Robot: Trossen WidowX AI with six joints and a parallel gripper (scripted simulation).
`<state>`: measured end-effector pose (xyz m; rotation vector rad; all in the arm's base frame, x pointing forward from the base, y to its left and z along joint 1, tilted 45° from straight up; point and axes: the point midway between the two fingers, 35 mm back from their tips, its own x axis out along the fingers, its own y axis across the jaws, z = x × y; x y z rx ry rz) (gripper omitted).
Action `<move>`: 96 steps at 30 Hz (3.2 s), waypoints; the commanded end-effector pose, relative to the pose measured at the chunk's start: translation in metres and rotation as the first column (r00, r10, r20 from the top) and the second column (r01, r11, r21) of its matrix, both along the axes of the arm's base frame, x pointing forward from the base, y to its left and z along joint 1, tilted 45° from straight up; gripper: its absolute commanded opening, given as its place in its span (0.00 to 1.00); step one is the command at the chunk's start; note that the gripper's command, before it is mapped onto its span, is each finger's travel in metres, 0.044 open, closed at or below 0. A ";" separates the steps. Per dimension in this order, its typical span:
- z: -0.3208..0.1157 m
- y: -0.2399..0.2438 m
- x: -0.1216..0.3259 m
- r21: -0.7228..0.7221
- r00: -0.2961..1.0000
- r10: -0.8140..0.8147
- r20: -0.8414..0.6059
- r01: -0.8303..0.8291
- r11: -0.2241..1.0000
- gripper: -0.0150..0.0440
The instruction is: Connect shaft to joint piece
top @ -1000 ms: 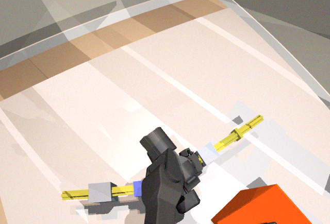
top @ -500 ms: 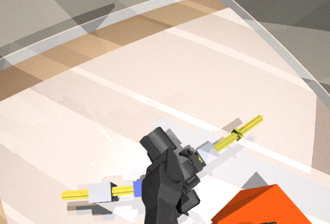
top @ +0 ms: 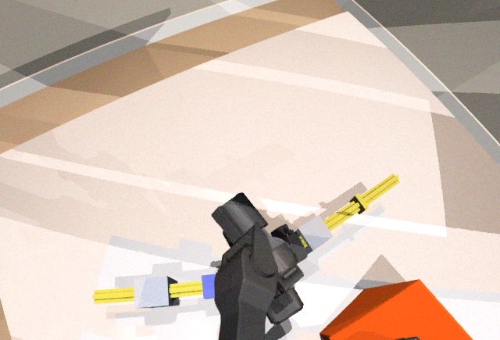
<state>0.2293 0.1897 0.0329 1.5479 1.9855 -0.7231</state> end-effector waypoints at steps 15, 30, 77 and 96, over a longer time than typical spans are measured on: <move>0.000 0.000 0.000 -0.002 1.000 0.002 0.003 -0.002 1.000 0.25; 0.001 -0.001 0.002 -0.027 0.999 0.032 0.035 -0.031 0.999 0.25; 0.020 -0.020 0.008 0.006 0.999 0.025 0.023 -0.025 1.000 1.00; 0.048 -0.050 0.025 0.016 0.850 0.349 0.395 -0.386 0.922 1.00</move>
